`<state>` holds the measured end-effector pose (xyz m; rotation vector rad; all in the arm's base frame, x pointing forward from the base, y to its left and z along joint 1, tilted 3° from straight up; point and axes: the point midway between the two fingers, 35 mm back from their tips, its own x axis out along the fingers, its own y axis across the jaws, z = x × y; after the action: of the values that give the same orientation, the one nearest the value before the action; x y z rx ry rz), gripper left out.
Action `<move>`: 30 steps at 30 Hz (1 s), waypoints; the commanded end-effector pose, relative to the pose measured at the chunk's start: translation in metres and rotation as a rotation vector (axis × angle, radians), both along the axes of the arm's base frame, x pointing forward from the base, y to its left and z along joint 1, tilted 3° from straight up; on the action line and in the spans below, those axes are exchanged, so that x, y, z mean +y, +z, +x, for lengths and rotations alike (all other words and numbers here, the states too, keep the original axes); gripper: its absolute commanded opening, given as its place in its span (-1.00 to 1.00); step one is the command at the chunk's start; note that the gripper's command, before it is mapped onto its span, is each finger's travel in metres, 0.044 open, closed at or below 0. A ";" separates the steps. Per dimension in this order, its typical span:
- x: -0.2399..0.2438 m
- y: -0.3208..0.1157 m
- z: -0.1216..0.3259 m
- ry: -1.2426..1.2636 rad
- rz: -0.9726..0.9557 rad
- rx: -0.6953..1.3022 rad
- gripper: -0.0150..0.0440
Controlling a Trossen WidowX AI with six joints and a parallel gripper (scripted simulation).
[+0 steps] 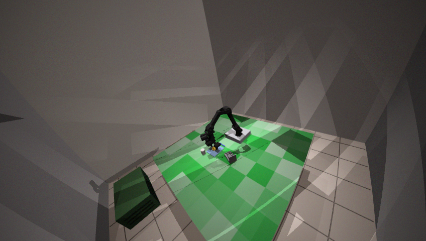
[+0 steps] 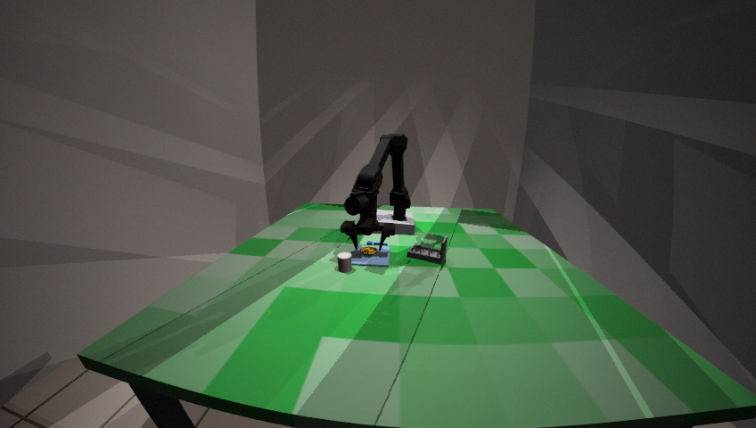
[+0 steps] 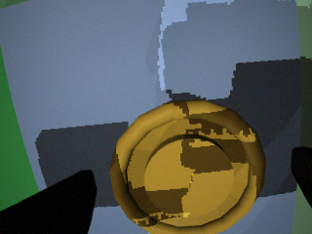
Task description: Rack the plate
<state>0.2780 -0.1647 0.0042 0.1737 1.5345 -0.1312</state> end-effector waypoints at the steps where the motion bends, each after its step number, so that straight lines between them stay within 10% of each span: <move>1: 0.003 -0.008 -0.002 -0.003 0.009 0.006 0.86; 25: 0.003 -0.013 -0.003 -0.003 0.009 0.006 0.46; 30: 0.001 -0.002 0.000 -0.003 0.008 0.006 0.01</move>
<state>0.2737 -0.1607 -0.0072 0.1850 1.5518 -0.1215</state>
